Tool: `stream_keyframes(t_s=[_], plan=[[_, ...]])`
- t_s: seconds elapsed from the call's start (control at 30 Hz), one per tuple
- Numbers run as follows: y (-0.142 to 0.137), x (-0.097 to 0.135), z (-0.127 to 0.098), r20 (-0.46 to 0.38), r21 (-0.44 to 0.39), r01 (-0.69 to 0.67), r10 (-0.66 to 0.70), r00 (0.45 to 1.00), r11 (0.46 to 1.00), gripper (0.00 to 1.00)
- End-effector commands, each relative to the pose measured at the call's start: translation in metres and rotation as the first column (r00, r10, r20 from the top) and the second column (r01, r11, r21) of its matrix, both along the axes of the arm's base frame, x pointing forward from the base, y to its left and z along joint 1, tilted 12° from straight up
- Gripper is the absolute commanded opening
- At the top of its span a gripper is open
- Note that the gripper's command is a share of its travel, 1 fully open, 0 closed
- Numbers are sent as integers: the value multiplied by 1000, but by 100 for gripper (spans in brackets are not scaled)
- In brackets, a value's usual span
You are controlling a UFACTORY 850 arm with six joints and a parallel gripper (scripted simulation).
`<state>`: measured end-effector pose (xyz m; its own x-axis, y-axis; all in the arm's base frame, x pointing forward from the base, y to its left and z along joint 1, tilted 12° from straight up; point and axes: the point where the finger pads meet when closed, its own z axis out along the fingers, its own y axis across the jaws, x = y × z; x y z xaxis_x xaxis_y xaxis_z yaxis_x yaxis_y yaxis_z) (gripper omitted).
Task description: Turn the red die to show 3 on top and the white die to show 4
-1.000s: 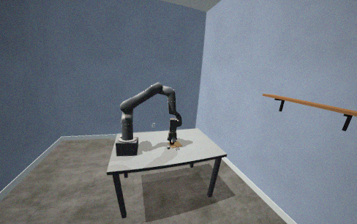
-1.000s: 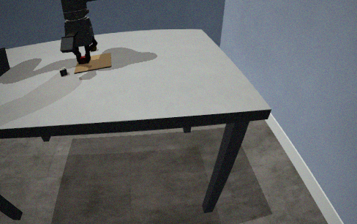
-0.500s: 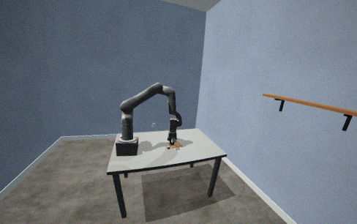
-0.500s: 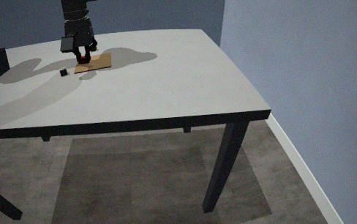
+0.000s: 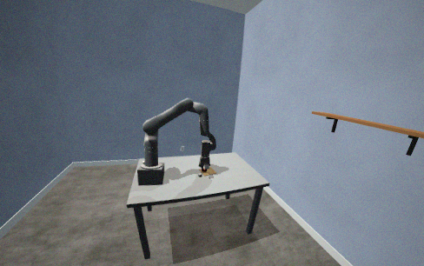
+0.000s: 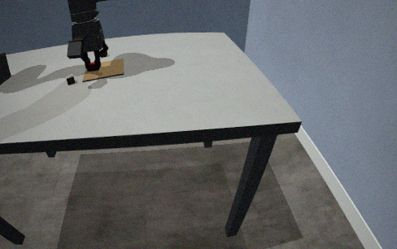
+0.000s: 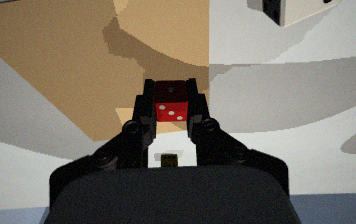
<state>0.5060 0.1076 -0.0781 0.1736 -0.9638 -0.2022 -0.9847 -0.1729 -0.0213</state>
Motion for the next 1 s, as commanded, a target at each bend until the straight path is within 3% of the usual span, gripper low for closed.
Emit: stream_keyframes(t_s=[0.0, 0.2, 0.33, 0.57, 0.97], plan=[[0, 1, 1, 2, 0, 0, 0, 1000, 1000, 21], [0, 1, 1, 2, 0, 0, 0, 1000, 1000, 29], [0, 1, 1, 2, 0, 0, 0, 1000, 1000, 29], [0, 1, 1, 2, 0, 0, 0, 1000, 1000, 42], [0, 1, 1, 2, 0, 0, 0, 1000, 1000, 42]])
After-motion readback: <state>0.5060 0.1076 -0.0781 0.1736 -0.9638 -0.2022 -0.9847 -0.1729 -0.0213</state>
